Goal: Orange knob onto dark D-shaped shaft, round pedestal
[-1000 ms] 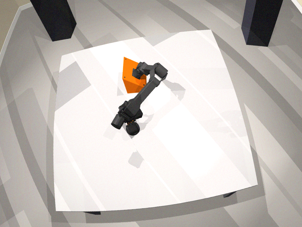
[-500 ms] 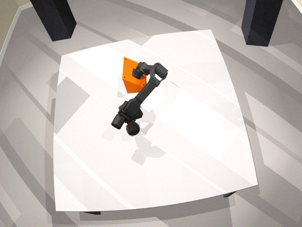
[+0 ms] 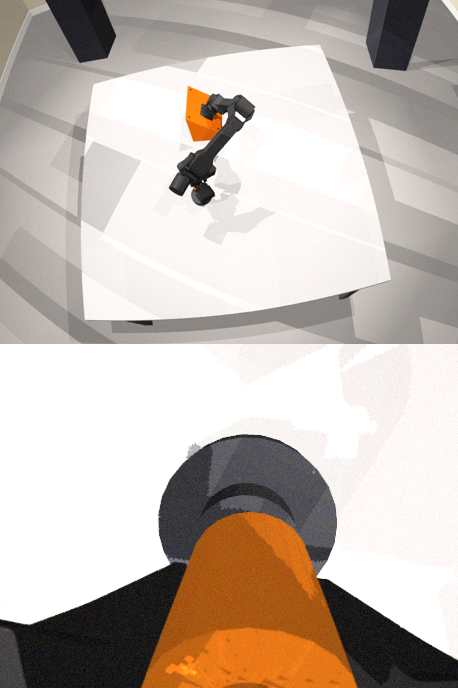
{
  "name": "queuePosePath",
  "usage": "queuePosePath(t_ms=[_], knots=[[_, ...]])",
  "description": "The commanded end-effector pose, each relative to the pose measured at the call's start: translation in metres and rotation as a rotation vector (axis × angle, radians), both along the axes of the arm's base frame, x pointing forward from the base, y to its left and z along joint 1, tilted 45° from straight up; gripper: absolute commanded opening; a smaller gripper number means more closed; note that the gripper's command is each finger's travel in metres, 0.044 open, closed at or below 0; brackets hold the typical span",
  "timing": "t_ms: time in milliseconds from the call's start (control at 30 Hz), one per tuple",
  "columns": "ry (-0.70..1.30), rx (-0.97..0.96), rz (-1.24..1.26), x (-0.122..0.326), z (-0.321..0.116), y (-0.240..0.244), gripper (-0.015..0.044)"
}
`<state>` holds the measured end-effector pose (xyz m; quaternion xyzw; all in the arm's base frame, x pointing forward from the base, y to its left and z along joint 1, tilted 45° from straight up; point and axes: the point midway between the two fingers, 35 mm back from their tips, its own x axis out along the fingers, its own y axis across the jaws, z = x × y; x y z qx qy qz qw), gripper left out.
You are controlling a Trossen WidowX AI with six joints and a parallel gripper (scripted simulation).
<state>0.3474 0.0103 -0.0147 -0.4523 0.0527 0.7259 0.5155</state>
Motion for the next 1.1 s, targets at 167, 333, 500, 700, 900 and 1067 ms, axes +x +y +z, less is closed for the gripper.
queuePosePath(t_ms=[167,333,500,700,900,1067], knots=[[-0.019,0.003,0.013,0.0002,-0.0034,0.0005,0.0000],[-0.019,0.004,0.013,0.0003,-0.0029,0.0012,0.0000],[-0.019,0.004,0.013,0.0002,-0.0027,0.0014,0.0000],[-0.019,0.003,0.013,-0.0001,0.0012,-0.0011,0.0000],[-0.137,0.013,0.133,0.0004,0.0012,-0.0021,0.0000],[-0.166,0.015,0.162,0.0005,-0.0008,-0.0028,0.0000]])
